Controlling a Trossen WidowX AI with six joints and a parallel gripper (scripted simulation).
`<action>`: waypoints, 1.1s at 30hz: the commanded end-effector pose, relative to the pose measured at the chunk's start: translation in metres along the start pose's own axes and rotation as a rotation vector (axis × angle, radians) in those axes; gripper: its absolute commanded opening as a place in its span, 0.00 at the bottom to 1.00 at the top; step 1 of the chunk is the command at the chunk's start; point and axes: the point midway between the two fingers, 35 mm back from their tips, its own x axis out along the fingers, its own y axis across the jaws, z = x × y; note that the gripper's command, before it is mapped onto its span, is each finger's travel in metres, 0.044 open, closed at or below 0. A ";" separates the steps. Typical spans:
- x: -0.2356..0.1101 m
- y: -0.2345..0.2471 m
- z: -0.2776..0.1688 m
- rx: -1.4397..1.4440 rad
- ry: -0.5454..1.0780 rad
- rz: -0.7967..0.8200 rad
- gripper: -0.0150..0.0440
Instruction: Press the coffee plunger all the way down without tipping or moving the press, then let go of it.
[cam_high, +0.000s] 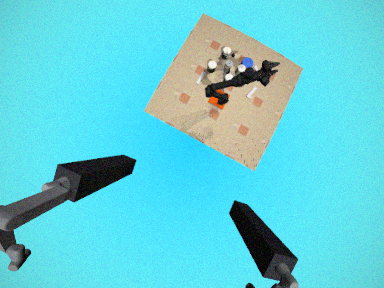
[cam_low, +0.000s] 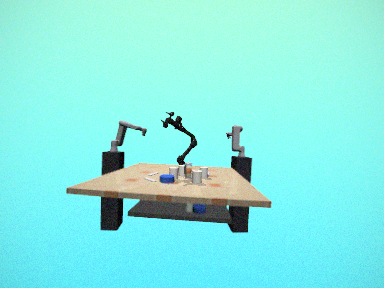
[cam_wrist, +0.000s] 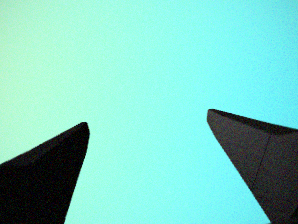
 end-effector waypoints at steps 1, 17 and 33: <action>0.007 -0.039 -0.056 -0.163 0.220 -0.128 1.00; -0.076 -0.106 -0.234 -0.824 1.056 -0.067 1.00; -0.180 -0.137 -0.295 -1.214 1.504 0.294 1.00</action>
